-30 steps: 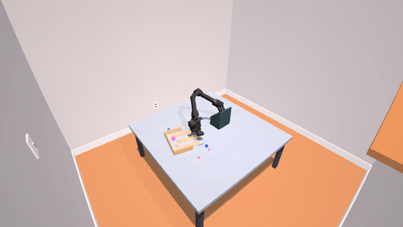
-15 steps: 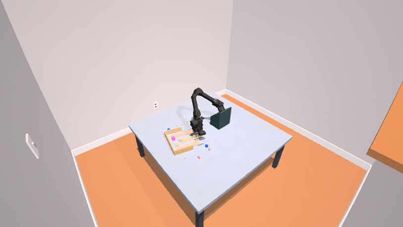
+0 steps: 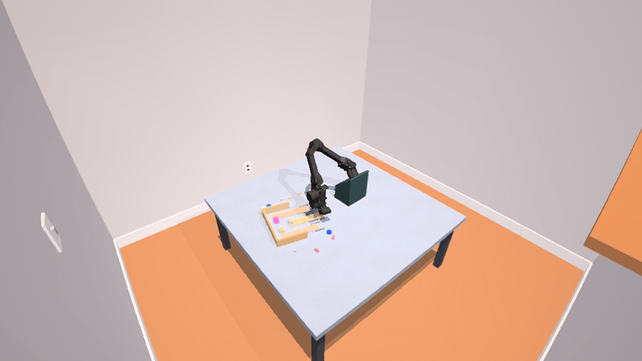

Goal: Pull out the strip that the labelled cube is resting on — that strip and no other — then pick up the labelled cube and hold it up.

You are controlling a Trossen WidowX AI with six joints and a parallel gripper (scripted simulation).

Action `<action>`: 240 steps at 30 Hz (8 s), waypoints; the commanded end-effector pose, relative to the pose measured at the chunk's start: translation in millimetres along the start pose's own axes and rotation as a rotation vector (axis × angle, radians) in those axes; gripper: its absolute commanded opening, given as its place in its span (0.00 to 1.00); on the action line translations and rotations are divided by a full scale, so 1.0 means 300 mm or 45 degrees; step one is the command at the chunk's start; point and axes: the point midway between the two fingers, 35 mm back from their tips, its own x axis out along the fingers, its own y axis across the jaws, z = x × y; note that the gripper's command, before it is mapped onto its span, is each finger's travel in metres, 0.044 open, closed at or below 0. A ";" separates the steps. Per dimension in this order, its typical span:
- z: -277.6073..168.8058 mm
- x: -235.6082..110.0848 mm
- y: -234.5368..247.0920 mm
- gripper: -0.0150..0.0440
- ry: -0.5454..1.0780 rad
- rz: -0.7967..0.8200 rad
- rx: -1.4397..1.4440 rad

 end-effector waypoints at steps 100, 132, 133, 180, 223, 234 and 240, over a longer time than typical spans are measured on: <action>-0.341 0.005 -0.006 0.25 0.041 -0.004 -0.012; -0.153 -0.146 0.000 0.79 0.037 -0.004 0.202; -0.141 -0.147 0.000 0.83 0.037 -0.004 0.202; 0.405 -0.184 -0.014 0.78 0.027 -0.003 0.211; 0.407 -0.027 -0.019 0.45 0.025 -0.002 0.221; 0.381 -0.051 -0.022 0.25 0.026 0.000 0.210; 0.318 -0.101 -0.032 0.25 0.028 -0.001 0.209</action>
